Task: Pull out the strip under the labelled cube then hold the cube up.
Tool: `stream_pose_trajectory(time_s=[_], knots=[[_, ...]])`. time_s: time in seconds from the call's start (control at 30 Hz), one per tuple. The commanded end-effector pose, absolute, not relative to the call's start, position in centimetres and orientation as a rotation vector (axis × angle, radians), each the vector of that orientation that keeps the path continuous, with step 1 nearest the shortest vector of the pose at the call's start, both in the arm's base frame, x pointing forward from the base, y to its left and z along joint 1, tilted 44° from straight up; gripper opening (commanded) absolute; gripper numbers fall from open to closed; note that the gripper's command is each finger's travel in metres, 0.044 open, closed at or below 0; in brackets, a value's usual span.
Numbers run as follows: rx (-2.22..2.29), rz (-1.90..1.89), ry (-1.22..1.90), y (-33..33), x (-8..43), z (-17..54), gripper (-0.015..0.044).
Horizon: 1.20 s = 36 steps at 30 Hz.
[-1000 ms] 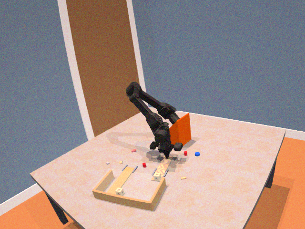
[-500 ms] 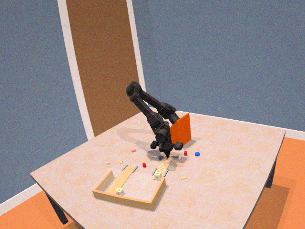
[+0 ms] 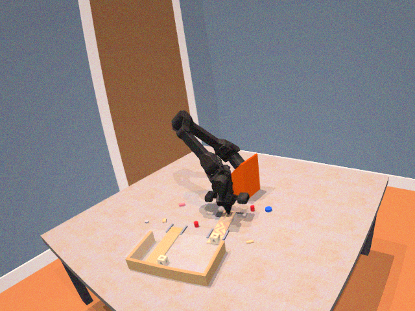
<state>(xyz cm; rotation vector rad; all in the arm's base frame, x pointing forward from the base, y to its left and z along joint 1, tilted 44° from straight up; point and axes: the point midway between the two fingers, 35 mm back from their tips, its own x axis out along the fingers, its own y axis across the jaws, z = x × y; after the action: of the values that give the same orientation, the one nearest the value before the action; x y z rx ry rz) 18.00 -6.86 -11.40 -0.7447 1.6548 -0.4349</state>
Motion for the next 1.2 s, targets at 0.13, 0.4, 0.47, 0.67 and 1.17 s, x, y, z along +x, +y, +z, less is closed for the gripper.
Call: stream_pose_trajectory(time_s=[0.13, 0.4, 0.47, 0.67, 1.17], knots=[[-0.74, -0.437, 1.684, -7.1, 17.1, -11.5, 0.0], [-0.74, -0.437, 1.684, -7.1, 17.1, -11.5, 0.0], [-0.743, -0.433, 1.659, -6.4, 18.1, -11.0, 0.0], [-0.737, -0.436, 1.683, -4.0, 18.6, -8.4, 0.0], [-0.694, -0.483, 1.661, -3.5, 22.8, -9.2, 0.0289]])
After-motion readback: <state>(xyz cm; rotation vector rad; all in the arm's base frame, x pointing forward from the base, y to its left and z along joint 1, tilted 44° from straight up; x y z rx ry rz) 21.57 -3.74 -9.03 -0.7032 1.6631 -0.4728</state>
